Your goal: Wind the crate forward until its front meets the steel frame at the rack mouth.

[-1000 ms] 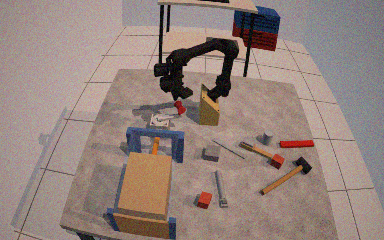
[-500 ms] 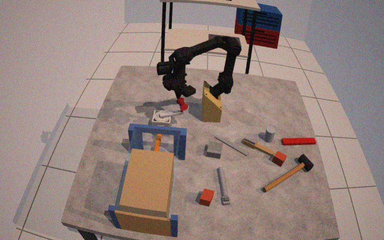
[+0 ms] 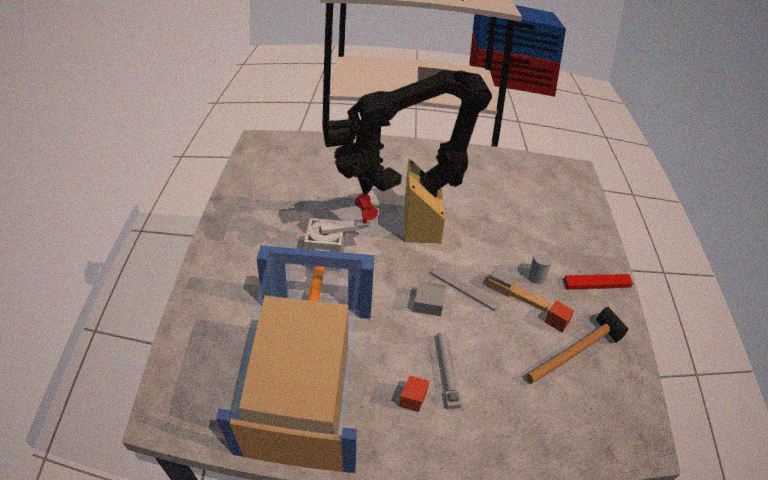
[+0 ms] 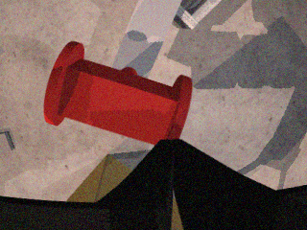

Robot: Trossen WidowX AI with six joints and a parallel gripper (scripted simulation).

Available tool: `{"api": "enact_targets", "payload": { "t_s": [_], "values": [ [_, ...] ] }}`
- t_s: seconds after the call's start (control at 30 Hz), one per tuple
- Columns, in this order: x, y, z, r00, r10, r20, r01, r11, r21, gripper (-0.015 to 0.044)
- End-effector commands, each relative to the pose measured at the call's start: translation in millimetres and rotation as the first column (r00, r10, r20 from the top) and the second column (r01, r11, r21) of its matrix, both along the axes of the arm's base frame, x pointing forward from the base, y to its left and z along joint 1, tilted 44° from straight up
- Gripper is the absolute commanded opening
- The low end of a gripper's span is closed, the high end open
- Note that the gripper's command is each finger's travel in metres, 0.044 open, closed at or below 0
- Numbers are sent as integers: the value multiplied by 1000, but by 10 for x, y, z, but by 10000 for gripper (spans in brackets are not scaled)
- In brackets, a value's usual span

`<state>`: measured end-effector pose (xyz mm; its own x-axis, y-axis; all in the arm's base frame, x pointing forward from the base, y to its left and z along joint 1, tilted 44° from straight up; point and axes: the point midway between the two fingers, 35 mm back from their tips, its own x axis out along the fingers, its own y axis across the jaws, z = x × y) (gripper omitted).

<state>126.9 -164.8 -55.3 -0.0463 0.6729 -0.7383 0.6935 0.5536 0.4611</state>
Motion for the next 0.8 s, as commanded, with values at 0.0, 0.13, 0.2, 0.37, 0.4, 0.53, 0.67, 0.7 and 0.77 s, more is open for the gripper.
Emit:
{"api": "enact_targets", "payload": {
  "t_s": [0.0,0.13,0.2,0.37,0.4,0.53,0.67,0.7,0.77],
  "values": [
    [-26,20,26,1000,5,1,-5,1000,-2,0],
    [-4,-113,145,1000,4,-1,-4,1000,-3,0],
    [10,-226,259,1000,3,-2,-3,1000,-3,0],
    [18,-328,375,1000,2,-3,-2,1000,-3,0],
    [18,-328,375,1000,2,-3,-2,1000,-3,0],
    [35,-318,294,1000,2,-2,-2,1000,-4,0],
    [102,-251,-52,1000,5,1,-5,1000,-5,0],
    [107,-244,-82,1000,5,2,-5,1000,-5,0],
    [107,-244,-82,1000,5,2,-5,1000,-5,0]
  ]
}}
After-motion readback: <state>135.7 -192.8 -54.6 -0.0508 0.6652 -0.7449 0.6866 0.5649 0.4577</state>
